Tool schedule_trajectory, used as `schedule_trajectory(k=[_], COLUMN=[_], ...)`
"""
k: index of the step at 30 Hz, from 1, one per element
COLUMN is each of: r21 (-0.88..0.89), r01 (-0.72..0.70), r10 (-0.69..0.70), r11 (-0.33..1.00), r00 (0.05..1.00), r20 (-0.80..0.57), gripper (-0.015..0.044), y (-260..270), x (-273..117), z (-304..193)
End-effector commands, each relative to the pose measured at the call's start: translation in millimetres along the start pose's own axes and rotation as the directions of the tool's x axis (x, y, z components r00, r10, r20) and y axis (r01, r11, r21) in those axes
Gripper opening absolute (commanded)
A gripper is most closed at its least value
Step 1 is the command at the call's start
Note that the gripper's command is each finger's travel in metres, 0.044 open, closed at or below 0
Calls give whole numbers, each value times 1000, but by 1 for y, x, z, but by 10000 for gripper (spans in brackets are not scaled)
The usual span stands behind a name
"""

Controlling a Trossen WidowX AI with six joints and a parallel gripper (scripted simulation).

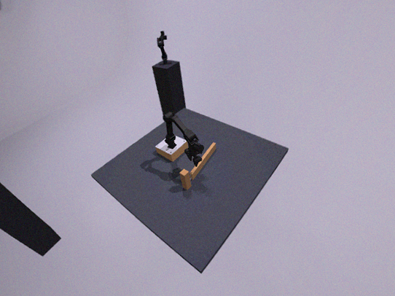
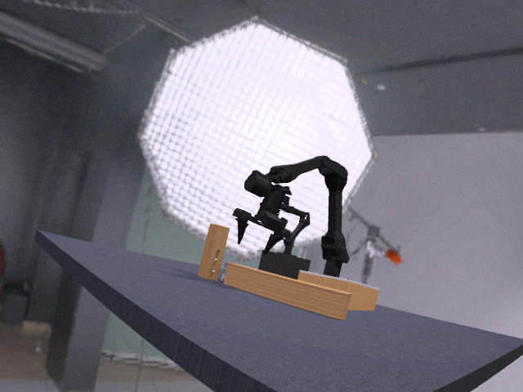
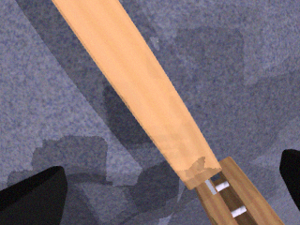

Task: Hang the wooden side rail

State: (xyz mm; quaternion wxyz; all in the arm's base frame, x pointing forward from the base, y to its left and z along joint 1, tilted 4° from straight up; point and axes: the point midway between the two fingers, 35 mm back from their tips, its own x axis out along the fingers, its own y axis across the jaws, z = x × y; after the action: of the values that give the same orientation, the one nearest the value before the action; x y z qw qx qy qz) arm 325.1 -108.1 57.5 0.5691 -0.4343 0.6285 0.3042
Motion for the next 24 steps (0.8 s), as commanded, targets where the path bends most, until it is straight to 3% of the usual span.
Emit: schedule_trajectory(k=[1, 12, 17, 24], r21=[-493, -493, -493, -493], r01=[-63, -63, -63, -63], r10=[140, 140, 140, 140], r11=[867, 867, 867, 867], r00=[983, 983, 983, 983], r20=[120, 120, 120, 120], gripper=[440, 440, 440, 440], y=[-3, -3, 1, 3], x=[-13, -13, 20, 32], z=[10, 10, 14, 16])
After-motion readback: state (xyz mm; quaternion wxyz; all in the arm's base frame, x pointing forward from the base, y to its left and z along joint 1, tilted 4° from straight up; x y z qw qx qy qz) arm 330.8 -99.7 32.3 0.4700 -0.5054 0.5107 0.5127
